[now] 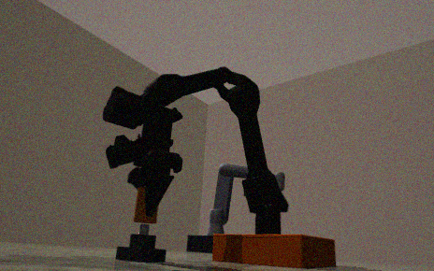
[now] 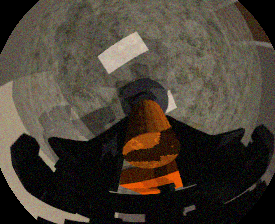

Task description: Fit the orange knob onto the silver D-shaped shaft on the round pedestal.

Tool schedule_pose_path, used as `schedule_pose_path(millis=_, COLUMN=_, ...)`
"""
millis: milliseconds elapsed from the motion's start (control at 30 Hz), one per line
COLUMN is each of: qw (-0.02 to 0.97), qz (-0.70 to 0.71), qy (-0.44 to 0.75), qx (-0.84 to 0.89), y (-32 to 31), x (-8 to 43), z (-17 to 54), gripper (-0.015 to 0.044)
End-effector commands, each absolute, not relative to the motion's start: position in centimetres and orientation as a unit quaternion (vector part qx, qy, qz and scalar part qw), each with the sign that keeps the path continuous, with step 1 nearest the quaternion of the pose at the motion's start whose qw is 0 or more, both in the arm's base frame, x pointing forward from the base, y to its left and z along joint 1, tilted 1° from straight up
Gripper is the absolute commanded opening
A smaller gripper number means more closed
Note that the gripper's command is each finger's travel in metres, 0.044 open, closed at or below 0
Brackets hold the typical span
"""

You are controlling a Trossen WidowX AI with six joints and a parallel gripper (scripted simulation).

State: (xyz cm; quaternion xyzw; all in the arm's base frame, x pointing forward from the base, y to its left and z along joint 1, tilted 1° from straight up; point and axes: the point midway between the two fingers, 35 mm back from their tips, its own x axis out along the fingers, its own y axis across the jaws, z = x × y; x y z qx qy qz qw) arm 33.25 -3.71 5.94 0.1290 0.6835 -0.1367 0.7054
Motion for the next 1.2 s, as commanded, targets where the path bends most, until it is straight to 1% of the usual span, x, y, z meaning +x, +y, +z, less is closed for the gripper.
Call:
schedule_pose_path(millis=0, qw=0.705, qz=-0.136, qy=0.684, qx=0.126, y=-3.8, x=33.2, z=5.5, gripper=0.0)
schedule_pose_path(millis=1167, qw=0.705, qz=-0.138, qy=0.684, qx=0.129, y=-3.8, x=33.2, z=4.8, gripper=0.0)
